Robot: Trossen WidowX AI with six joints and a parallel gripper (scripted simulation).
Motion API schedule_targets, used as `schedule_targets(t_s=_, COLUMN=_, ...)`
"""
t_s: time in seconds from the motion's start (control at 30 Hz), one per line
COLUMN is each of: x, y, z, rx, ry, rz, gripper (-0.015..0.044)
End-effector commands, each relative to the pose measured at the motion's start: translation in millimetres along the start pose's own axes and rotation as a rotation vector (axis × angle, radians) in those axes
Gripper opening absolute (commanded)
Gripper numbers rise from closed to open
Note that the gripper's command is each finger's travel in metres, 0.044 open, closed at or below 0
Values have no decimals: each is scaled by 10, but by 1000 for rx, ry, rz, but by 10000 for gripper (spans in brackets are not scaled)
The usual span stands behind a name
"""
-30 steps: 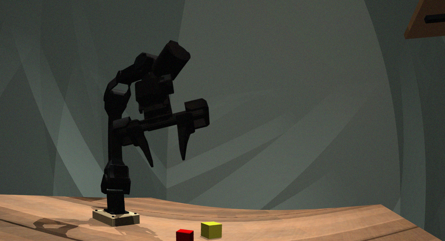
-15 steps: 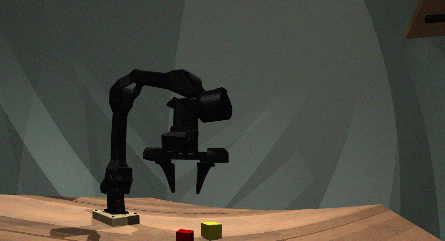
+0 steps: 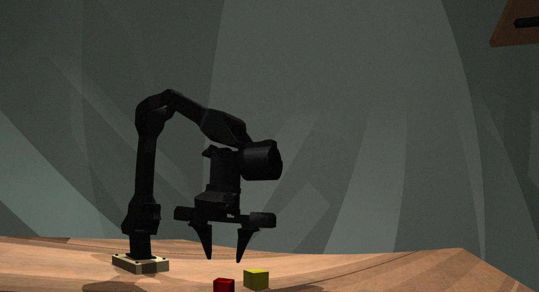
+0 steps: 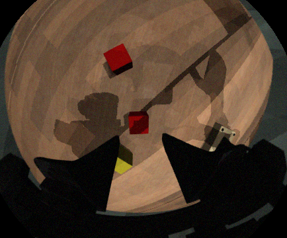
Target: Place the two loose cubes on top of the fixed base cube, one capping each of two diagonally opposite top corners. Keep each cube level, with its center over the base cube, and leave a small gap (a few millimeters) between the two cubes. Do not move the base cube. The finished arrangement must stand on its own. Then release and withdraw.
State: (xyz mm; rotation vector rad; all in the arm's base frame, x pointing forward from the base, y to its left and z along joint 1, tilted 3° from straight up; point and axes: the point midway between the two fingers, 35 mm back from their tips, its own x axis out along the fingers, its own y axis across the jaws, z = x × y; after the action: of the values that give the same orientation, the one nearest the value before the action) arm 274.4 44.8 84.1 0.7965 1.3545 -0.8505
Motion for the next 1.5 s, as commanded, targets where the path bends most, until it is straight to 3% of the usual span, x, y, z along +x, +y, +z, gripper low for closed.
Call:
schedule_targets(t_s=0.0, x=105, y=3, z=-8, rx=-1, ry=5, rz=1, gripper=265)
schedule_targets(t_s=1.03, x=582, y=1, z=-10, rx=-1, ry=5, rz=1, gripper=265)
schedule_targets(t_s=1.23, x=582, y=1, z=-10, rx=-1, ry=5, rz=1, gripper=107)
schedule_targets(t_s=1.47, x=545, y=11, z=-6, rx=-4, ry=4, rz=1, gripper=105)
